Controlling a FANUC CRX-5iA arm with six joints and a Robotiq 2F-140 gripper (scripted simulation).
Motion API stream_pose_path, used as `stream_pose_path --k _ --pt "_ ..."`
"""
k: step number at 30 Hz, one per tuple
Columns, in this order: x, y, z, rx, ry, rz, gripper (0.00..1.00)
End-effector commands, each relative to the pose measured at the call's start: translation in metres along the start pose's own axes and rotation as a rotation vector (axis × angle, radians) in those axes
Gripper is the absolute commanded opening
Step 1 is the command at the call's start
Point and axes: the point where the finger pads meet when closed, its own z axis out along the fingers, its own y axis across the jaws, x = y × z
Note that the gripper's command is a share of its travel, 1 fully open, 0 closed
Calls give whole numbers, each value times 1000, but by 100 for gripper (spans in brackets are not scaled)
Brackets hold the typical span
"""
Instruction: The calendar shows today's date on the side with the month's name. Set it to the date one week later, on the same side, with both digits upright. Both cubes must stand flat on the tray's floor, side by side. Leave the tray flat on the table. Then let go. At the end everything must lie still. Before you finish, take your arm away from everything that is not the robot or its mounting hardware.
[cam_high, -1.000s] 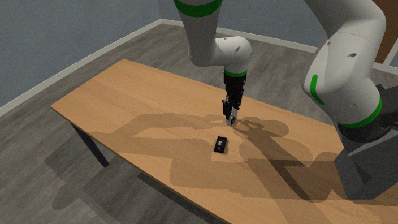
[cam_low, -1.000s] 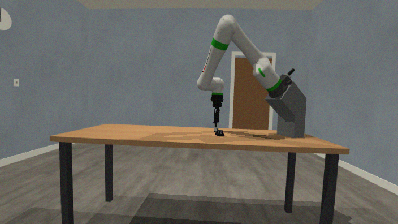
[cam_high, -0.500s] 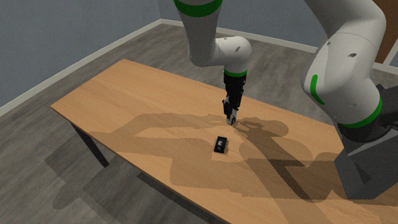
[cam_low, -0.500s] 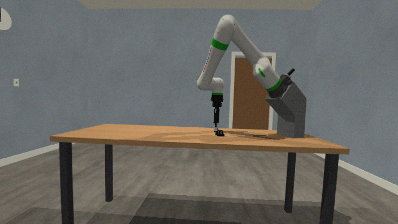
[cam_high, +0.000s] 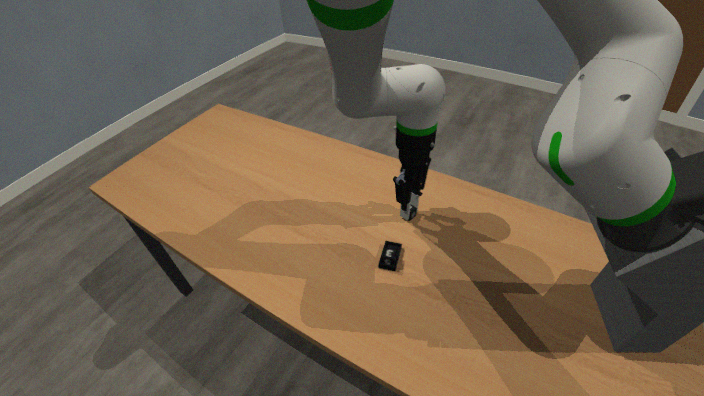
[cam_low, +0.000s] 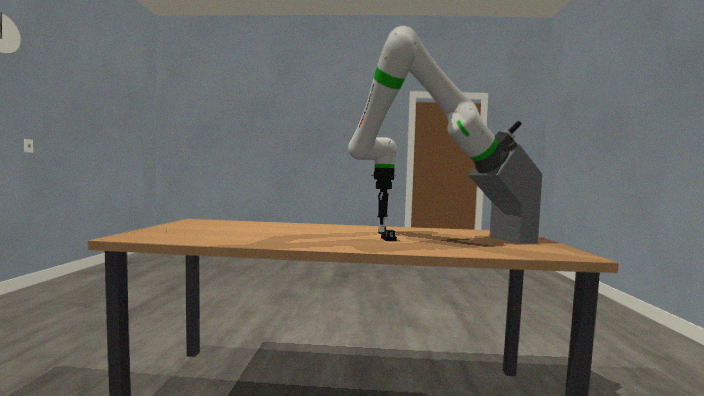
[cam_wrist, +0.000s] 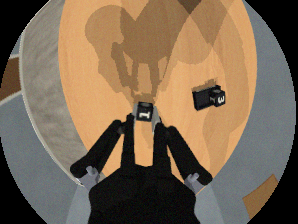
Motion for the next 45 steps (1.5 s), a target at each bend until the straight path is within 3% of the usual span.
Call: stream_pose_path --k 1,19,23,29,31,36,45 --pt "0 0 0 0 0 0 17" --pt "0 0 -3 0 0 0 17" --pt "0 0 -19 0 0 0 17" --pt "0 0 -63 0 0 0 17" --pt "0 0 -63 0 0 0 17" --pt "0 0 -93 0 0 0 17" --pt "0 0 -100 0 0 0 17"
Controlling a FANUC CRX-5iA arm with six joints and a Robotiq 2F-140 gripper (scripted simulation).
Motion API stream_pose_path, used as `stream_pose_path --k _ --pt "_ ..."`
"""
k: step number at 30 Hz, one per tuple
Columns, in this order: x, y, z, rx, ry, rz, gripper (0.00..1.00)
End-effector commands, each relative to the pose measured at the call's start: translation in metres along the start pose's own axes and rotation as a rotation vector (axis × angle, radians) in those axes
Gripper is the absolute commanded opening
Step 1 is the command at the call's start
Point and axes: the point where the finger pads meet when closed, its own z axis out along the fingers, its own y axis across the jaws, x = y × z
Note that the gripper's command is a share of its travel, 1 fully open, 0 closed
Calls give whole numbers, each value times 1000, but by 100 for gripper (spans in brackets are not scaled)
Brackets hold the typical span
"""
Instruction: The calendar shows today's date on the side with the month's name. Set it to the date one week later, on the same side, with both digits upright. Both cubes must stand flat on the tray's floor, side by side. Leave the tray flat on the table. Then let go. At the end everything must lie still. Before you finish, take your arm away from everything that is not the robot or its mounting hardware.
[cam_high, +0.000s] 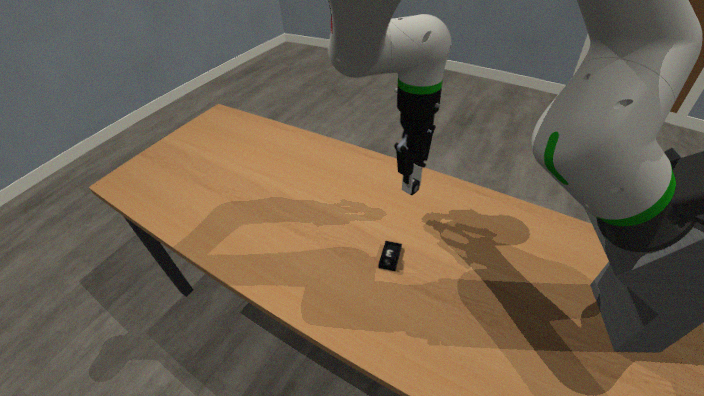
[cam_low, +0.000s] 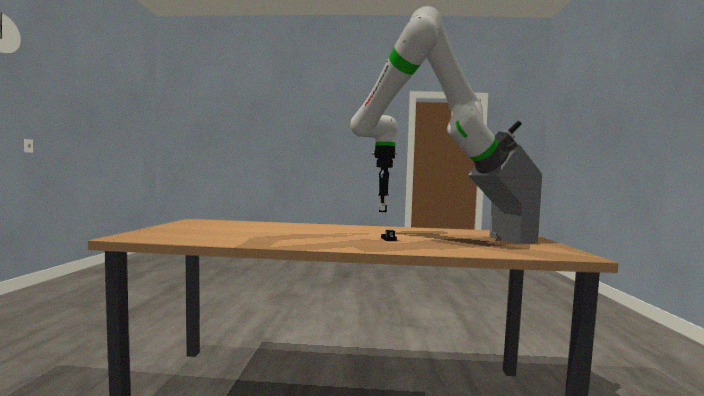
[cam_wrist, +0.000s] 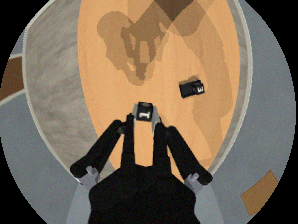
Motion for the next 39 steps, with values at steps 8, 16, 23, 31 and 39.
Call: stream_pose_path --k 8,16,23,31,39 --pt "0 1 0 0 0 -33 17" --pt "1 9 0 2 3 -367 17" --pt "2 16 0 2 5 -638 17" --pt "3 24 0 1 6 -960 17" --pt "3 32 0 1 6 -1256 17"
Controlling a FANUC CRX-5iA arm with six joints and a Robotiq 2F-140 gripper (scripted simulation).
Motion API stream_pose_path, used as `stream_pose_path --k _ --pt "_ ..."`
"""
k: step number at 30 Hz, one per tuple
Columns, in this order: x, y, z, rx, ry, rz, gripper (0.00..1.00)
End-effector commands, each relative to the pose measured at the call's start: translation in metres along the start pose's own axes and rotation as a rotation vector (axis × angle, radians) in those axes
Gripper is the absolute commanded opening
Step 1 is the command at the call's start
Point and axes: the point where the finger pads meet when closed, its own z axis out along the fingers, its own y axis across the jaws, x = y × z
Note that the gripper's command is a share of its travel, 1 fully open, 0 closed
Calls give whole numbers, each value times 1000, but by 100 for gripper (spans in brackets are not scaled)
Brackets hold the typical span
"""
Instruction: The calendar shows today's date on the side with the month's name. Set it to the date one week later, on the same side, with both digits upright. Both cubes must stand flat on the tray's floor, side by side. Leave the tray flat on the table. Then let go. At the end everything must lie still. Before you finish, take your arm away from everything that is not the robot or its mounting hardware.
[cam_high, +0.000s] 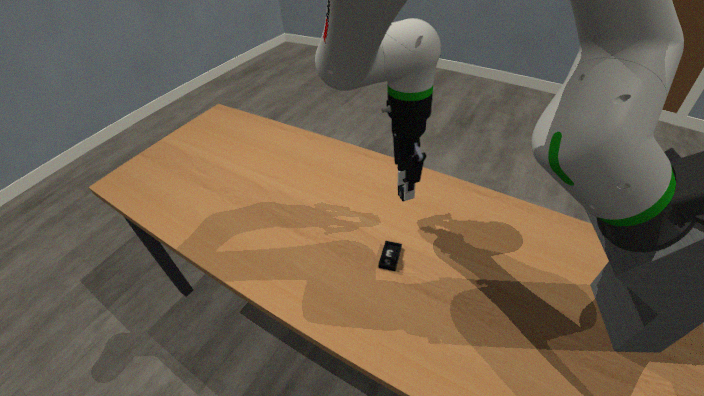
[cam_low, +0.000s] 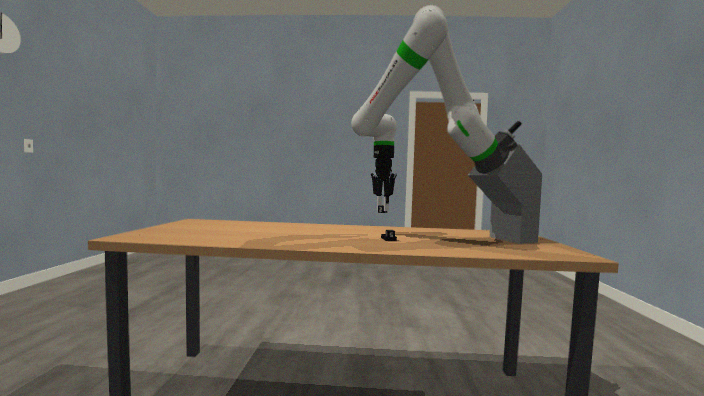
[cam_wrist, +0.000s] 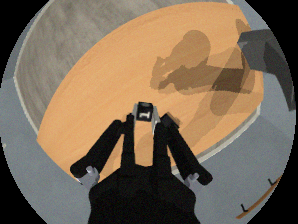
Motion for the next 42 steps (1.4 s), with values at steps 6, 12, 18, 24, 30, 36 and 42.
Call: stream_pose_path --k 6,12,18,24,30,36,42 --pt "-8 4 -1 3 -18 -364 17" --pt "-13 7 -1 6 -18 -600 17" --pt "-17 10 -1 9 -19 -777 17" --pt "-21 11 -2 12 -19 -922 17" --pt "-21 12 -2 12 -19 -926 17" --pt "-21 12 -2 12 -19 -926 17" --pt "-21 12 0 12 -20 -932 17"
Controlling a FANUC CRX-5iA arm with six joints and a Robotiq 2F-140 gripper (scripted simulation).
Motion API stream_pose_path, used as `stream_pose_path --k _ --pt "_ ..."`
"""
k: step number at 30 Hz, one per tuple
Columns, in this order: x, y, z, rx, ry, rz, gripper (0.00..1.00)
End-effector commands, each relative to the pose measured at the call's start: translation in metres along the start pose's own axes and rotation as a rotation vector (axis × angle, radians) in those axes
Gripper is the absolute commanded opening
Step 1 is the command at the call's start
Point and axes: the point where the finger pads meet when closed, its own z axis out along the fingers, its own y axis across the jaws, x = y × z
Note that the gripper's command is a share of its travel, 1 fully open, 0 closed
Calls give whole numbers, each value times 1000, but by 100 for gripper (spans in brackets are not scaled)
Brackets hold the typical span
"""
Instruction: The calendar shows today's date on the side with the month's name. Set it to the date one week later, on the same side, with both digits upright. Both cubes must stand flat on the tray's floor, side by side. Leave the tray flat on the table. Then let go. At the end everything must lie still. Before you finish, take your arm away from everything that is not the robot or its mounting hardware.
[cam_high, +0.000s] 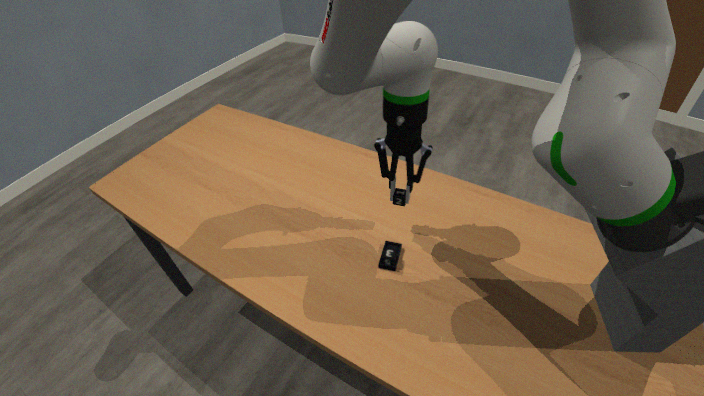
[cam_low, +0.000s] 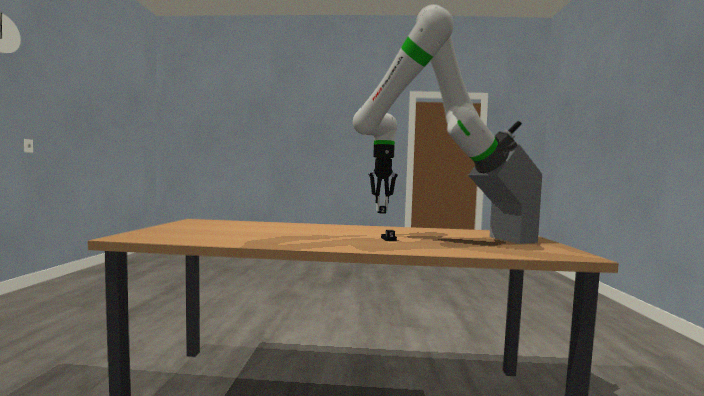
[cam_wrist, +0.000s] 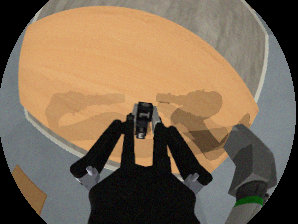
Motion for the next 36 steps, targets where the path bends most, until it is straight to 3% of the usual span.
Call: stream_pose_path --k 1,7,22,36 --pt "0 0 2 0 0 -6 17" --pt "0 0 12 1 0 -12 17" --pt "2 1 80 1 0 -12 17" --pt "2 1 95 1 0 -12 17"
